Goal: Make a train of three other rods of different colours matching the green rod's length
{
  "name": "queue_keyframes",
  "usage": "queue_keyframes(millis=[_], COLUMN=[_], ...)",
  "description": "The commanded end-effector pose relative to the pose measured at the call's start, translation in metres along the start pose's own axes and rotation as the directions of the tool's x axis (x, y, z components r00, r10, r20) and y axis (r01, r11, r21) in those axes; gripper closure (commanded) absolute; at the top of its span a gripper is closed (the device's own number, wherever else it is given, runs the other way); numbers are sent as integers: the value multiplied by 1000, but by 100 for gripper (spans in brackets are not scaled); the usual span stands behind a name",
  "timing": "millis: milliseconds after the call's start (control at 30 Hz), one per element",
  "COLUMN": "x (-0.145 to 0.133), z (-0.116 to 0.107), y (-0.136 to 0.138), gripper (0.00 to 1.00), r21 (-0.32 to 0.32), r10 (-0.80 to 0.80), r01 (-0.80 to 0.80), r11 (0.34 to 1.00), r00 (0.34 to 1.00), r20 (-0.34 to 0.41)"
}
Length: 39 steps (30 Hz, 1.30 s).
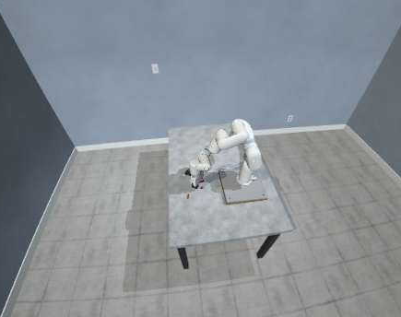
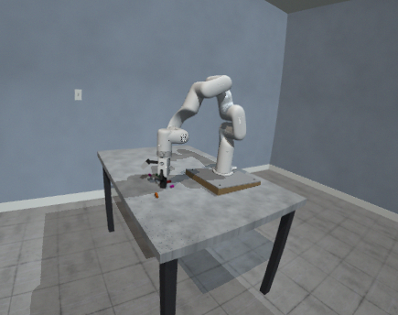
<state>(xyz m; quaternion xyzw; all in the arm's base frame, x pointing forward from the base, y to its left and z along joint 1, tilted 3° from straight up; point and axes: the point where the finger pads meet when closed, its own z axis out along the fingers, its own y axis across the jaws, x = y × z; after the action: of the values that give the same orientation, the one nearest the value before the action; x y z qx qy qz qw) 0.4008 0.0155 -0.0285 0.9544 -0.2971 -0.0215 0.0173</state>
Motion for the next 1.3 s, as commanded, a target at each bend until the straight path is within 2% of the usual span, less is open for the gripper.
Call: queue_keyframes(millis=[0,367,400,533,567,733,767,833,867,1267], x=[1,1,1,1,1,1,1,1,1,1], z=[-1,-1,-1,-1,-1,-1,-1,-1,-1,-1], y=[-1,-1,-1,-1,-1,-1,-1,-1,-1,-1], gripper=[96,96,92,92,88,84,80,80,76,76], r21=[2,2,2,2,2,2,2,2,2,2], r10=[0,0,0,0,0,0,0,0,0,0], r01=[0,0,0,0,0,0,0,0,0,0], r11=[1000,1000,1000,1000,1000,1000,1000,1000,1000,1000], r00=[1000,1000,1000,1000,1000,1000,1000,1000,1000,1000], r20=[-3,-3,-3,-3,-3,-3,-3,-3,-3,-3])
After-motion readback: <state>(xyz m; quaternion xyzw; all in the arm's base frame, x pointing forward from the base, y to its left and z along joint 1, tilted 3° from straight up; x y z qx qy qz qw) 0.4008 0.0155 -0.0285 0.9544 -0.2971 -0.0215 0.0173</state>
